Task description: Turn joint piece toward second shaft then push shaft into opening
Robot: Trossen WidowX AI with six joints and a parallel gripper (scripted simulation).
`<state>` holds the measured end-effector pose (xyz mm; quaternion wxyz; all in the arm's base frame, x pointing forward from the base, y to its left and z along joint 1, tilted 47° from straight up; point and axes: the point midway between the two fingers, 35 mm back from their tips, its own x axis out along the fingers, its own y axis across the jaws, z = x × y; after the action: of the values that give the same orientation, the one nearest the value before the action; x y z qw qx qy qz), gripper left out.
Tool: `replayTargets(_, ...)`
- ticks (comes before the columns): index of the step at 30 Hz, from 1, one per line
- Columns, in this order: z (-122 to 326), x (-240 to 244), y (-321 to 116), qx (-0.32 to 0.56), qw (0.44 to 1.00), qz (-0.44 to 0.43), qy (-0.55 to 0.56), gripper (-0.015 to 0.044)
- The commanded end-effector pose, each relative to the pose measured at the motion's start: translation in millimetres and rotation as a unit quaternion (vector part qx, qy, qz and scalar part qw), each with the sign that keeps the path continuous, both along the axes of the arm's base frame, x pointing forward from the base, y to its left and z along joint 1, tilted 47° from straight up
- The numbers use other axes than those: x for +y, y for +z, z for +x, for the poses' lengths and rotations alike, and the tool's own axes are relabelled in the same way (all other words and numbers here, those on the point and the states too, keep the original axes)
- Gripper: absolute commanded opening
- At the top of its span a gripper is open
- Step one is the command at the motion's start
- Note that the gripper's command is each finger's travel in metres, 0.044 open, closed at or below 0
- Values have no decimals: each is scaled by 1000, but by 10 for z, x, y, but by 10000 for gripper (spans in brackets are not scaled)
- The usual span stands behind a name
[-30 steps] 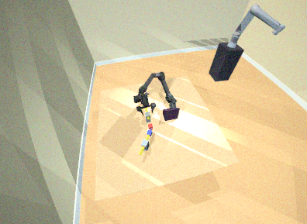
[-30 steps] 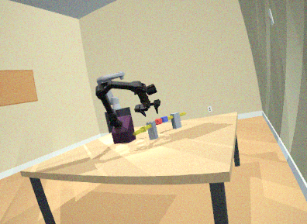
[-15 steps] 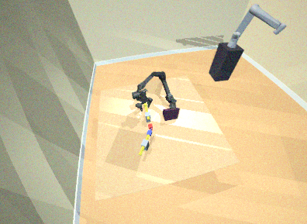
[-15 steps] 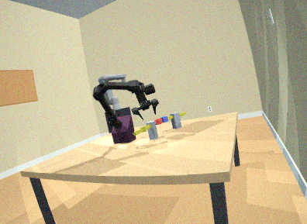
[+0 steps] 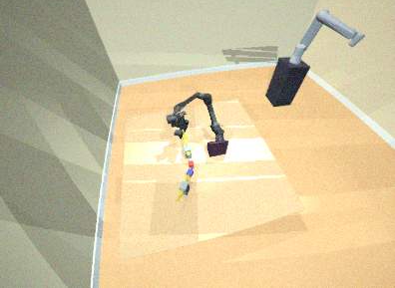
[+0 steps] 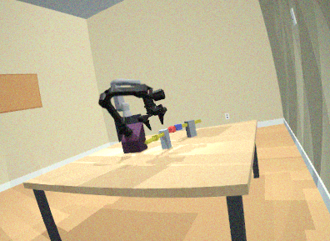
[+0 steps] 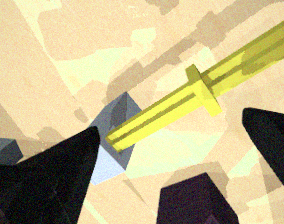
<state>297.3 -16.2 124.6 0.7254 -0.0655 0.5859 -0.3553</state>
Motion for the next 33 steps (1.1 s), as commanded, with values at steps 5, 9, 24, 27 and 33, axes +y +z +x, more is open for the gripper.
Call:
replayTargets(5,-20,-249,317,74,992,-51,94,440)
replayTargets(9,-50,-374,463,118,980,-75,138,440)
replayTargets(24,-88,-549,584,128,976,-97,145,440)
replayTargets(27,-84,-583,546,91,985,-93,110,440)
replayTargets(33,-77,-651,475,17,996,-84,40,440)
